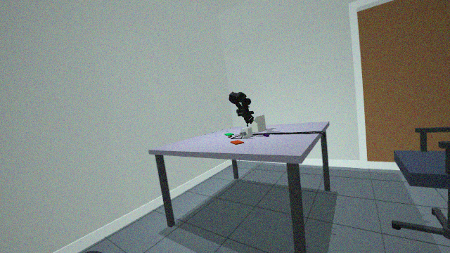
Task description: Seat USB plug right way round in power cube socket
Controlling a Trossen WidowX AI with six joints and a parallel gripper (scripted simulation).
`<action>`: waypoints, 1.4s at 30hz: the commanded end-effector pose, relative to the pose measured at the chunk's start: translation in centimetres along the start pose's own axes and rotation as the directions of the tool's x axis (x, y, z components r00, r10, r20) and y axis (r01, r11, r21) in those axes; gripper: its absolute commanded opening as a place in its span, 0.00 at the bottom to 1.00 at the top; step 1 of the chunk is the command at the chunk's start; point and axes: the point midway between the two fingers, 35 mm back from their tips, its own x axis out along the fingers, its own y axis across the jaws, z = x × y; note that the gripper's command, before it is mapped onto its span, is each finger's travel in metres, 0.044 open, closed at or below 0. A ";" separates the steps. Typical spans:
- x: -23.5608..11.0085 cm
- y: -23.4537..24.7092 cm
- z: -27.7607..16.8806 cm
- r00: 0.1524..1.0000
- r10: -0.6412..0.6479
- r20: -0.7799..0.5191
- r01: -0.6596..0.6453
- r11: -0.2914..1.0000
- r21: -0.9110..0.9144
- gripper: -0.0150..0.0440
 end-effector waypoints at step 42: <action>0.5 0.1 0.1 1.000 0.004 0.002 -0.004 1.000 0.004 0.25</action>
